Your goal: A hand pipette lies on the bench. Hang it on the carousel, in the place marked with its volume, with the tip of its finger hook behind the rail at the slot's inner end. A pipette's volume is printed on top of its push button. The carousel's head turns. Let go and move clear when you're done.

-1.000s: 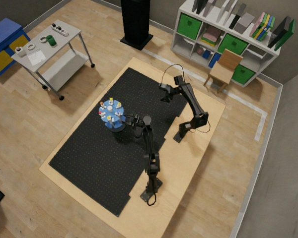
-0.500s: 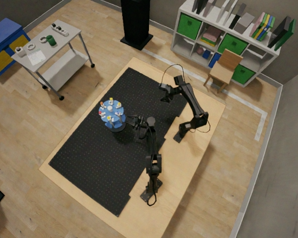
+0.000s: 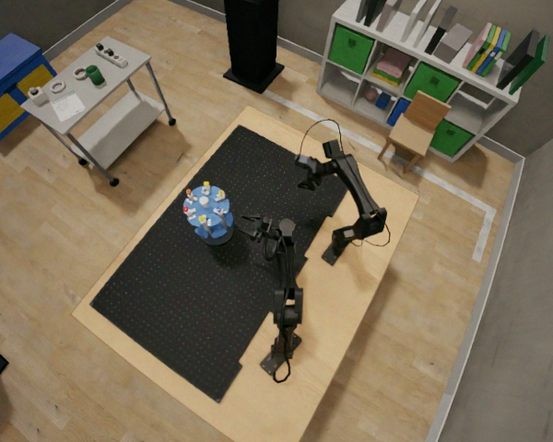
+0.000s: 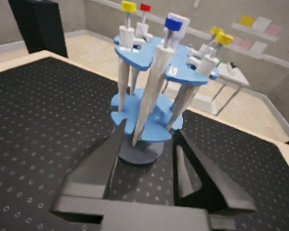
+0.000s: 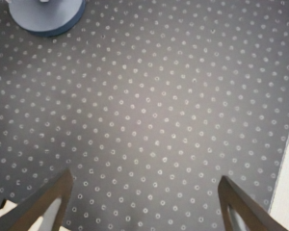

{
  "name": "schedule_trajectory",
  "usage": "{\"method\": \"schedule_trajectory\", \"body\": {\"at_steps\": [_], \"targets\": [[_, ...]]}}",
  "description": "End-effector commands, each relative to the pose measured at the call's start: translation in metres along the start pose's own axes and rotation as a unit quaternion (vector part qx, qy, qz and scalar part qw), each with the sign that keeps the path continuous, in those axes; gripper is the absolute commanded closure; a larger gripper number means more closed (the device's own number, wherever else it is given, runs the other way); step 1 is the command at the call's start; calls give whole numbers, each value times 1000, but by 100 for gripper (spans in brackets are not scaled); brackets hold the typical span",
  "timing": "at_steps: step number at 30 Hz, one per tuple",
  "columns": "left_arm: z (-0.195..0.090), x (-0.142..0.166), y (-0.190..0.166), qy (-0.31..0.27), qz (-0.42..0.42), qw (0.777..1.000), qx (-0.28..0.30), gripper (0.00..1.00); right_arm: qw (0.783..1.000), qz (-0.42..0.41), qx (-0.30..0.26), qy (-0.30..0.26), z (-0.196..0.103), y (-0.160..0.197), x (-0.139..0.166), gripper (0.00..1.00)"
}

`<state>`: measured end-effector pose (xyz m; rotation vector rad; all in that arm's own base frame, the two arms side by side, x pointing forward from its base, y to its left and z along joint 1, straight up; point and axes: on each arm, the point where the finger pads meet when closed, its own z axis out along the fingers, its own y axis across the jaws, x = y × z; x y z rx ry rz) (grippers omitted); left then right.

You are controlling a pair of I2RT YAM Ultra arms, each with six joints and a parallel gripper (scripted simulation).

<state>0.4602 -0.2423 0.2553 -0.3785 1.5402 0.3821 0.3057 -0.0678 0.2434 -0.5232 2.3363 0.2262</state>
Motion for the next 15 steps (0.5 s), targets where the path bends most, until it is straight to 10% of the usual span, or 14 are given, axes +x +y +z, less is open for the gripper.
{"method": "schedule_trajectory", "body": {"at_steps": [1,15], "targets": [[2,-5,23,27,4,1000,13,0,1000,-9,6,-16,-5,-3,-8,0],[6,-18,107,168,35,975,141,0,1000,-9,6,-16,-5,-3,-8,0]]}}
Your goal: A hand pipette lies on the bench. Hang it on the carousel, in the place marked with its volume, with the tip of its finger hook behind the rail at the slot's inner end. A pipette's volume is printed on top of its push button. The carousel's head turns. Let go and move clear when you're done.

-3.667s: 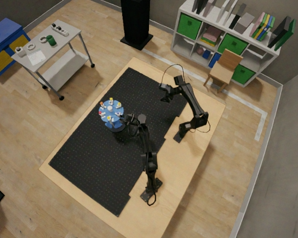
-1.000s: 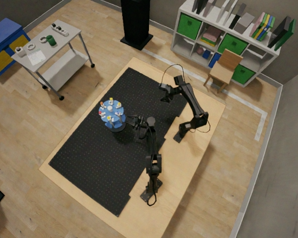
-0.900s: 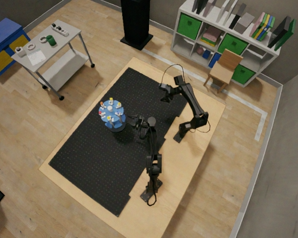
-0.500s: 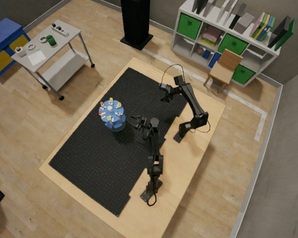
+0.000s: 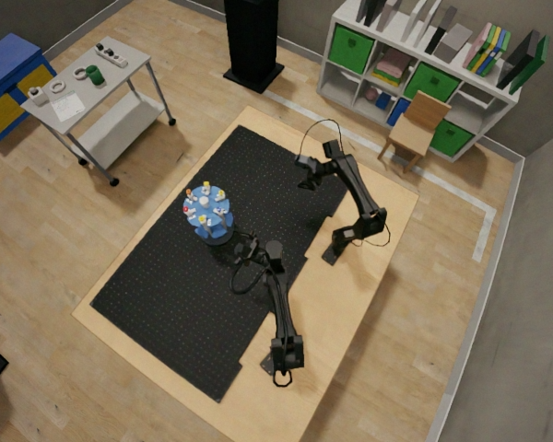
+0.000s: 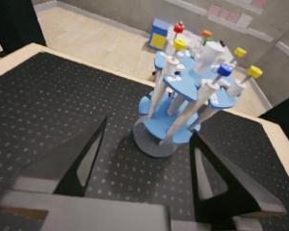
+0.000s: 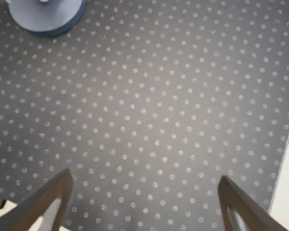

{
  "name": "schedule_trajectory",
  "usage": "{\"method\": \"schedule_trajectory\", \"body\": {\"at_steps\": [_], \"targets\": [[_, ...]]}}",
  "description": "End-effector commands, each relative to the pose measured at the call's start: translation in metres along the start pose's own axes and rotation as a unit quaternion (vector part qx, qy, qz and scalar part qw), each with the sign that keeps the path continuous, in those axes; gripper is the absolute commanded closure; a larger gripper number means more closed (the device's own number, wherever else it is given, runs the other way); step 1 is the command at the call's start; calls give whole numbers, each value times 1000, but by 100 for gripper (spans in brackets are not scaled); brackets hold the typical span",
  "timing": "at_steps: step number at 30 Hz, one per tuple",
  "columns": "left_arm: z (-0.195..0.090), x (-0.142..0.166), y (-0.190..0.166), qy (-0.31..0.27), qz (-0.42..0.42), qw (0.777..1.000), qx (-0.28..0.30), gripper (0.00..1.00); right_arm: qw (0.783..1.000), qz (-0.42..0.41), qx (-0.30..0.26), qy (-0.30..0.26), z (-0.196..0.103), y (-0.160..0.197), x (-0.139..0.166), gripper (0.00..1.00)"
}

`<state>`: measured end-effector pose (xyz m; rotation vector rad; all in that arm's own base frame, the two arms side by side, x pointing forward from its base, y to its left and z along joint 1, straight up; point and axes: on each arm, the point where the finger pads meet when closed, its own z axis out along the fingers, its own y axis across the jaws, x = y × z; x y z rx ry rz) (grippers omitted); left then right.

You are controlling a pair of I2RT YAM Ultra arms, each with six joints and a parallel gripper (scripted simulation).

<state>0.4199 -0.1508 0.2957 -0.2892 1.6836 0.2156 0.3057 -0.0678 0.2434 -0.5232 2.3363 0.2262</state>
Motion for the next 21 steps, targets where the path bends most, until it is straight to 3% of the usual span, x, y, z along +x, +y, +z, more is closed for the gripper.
{"method": "schedule_trajectory", "body": {"at_steps": [1,6,7,21], "targets": [[0,22,14,113,39,991,61,0,1000,-9,6,-16,-5,-3,-8,0],[-3,22,36,135,43,986,83,0,1000,-9,6,-16,-5,-3,-8,0],[2,36,40,155,58,982,91,0,1000,-9,6,-16,-5,-3,-8,0],[-11,36,144,305,108,926,194,0,1000,-9,6,-16,-5,-3,-8,0]]}}
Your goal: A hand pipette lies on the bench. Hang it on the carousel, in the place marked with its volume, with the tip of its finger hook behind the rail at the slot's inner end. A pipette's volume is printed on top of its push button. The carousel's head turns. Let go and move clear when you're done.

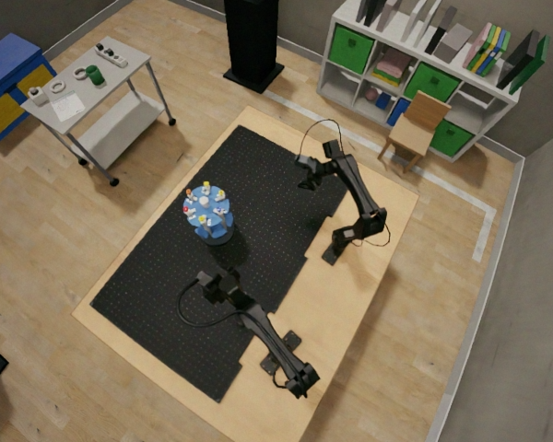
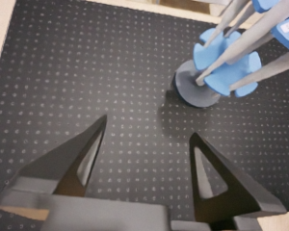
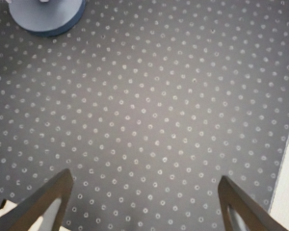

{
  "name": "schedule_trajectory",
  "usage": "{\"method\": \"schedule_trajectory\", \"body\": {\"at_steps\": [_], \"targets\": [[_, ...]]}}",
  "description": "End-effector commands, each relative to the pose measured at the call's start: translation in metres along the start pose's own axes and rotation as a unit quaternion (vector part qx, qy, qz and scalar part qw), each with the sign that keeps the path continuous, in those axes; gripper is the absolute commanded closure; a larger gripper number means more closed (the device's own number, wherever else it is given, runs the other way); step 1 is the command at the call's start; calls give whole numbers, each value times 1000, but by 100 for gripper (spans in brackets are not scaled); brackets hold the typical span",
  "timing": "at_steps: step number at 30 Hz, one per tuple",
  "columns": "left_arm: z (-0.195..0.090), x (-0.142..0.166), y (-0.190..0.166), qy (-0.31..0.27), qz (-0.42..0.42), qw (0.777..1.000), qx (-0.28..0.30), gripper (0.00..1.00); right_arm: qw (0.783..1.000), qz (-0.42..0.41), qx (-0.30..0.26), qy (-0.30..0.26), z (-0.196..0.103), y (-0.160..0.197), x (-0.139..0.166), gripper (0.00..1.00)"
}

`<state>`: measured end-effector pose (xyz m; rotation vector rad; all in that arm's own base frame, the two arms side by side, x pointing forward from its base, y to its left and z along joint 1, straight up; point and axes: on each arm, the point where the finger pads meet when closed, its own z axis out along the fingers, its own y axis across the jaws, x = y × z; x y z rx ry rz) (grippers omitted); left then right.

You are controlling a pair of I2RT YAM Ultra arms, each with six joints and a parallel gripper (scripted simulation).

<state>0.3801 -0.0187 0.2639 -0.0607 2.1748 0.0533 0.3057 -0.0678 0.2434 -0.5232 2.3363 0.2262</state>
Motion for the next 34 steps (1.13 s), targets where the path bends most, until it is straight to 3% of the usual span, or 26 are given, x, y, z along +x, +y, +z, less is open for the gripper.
{"method": "schedule_trajectory", "body": {"at_steps": [1,10,12,31,34], "targets": [[-12,16,0,78,56,992,79,0,1000,-9,6,-16,-5,-3,-8,0],[-40,24,54,70,66,992,83,0,1000,-9,6,-16,-5,-3,-8,0],[-34,33,69,87,62,990,87,0,1000,-9,6,-16,-5,-3,-8,0],[-70,63,186,85,62,991,86,0,1000,-9,6,-16,-5,-3,-8,0],[-69,65,183,85,65,991,84,0,1000,-9,6,-16,-5,-3,-8,0]]}}
